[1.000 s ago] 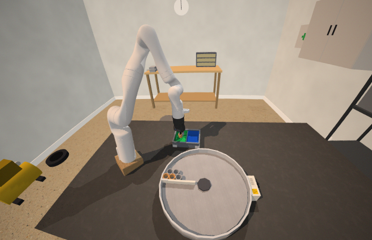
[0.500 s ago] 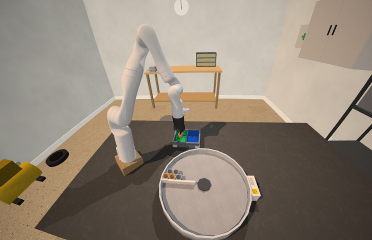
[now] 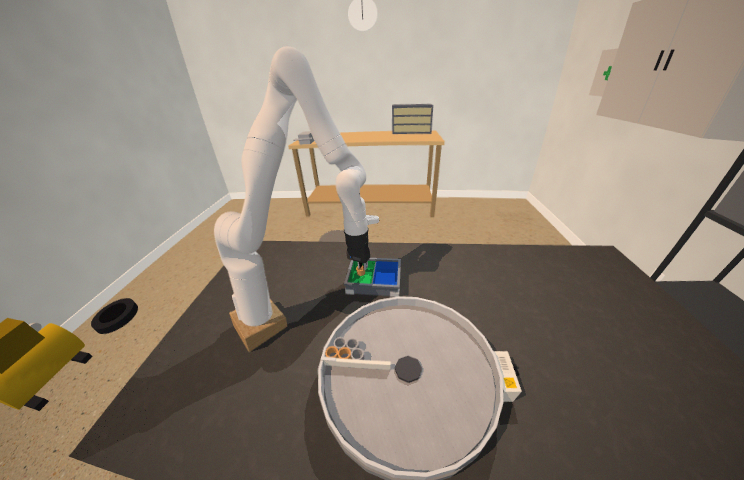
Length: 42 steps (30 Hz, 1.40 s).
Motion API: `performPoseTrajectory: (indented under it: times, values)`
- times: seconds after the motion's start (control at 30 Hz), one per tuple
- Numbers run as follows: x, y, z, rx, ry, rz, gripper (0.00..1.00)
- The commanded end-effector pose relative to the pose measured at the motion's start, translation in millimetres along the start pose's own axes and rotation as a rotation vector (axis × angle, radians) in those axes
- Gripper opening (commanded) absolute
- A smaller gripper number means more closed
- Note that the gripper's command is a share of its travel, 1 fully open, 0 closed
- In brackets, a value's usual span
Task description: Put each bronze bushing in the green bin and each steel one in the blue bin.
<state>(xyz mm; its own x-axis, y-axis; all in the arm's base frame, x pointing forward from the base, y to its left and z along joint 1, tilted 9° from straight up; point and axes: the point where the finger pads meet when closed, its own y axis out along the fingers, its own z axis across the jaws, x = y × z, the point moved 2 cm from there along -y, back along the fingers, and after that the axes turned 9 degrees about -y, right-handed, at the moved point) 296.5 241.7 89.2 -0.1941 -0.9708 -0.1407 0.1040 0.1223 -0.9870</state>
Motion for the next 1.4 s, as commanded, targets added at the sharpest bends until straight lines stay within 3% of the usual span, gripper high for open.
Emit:
performPoseTrajectory:
  times: [0.0,0.23,0.27,0.33,0.47,0.57,0.73,1.37]
  values:
    - [-2,-1.9,0,0.001,-0.002,0.004,0.42]
    - [-2,-1.9,0,0.001,-0.002,0.004,0.42]
    - [-1,-11.4,0,0.001,-0.002,0.004,0.42]
    - [-1,-11.4,0,0.001,-0.002,0.004,0.42]
    - [-1,-50.2,0,0.001,-0.002,0.004,0.42]
    - [-1,-50.2,0,0.001,-0.002,0.004,0.42]
    - [-1,-98.7,0,0.001,-0.002,0.004,0.42]
    - [1,-97.7,1,0.002,0.002,0.000,0.42]
